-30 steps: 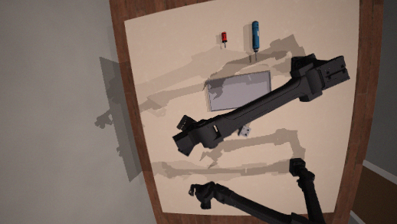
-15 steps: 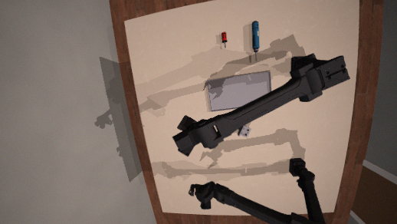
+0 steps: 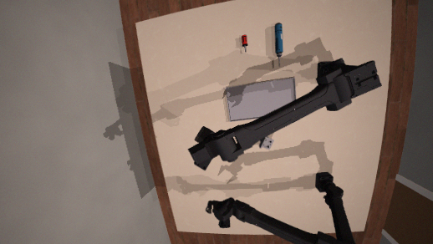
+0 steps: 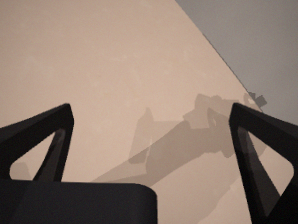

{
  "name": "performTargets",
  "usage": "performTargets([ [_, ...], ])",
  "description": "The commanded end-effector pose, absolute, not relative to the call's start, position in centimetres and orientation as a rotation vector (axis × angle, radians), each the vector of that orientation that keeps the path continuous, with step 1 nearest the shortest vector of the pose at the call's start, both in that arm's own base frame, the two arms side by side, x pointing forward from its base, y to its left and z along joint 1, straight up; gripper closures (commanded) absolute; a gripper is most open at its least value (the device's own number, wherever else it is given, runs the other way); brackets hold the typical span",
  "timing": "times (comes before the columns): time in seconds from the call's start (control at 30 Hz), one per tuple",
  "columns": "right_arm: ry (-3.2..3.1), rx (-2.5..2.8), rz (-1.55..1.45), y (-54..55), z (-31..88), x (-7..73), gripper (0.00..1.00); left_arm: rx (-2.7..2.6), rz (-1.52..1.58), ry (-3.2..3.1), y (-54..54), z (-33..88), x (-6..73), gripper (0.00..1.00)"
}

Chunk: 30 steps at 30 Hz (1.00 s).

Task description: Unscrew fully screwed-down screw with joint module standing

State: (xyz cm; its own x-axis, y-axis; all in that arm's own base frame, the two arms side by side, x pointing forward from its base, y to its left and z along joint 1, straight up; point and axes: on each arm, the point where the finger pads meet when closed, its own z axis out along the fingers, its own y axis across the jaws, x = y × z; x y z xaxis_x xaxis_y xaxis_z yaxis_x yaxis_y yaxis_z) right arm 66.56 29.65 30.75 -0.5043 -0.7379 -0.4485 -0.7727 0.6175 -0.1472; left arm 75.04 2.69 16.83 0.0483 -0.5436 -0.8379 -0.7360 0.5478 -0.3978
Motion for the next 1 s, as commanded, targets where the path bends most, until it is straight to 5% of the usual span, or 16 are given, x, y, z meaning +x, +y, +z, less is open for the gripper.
performTargets([
  [0.0,2.329,-1.175,0.094,29.8,33.0,66.9,0.18,-1.107,0.175,1.579,2.6,19.1,75.9,0.00],
  [0.03,2.329,-1.175,0.094,29.8,33.0,66.9,0.35,-1.107,0.175,1.579,2.6,19.1,75.9,0.00],
  [0.57,2.329,-1.175,0.094,29.8,33.0,66.9,0.35,-1.107,0.175,1.579,2.6,19.1,75.9,0.00],
  [0.97,2.651,-0.665,0.101,16.0,26.6,67.0,0.35,-1.107,0.175,1.579,2.6,19.1,75.9,0.00],
])
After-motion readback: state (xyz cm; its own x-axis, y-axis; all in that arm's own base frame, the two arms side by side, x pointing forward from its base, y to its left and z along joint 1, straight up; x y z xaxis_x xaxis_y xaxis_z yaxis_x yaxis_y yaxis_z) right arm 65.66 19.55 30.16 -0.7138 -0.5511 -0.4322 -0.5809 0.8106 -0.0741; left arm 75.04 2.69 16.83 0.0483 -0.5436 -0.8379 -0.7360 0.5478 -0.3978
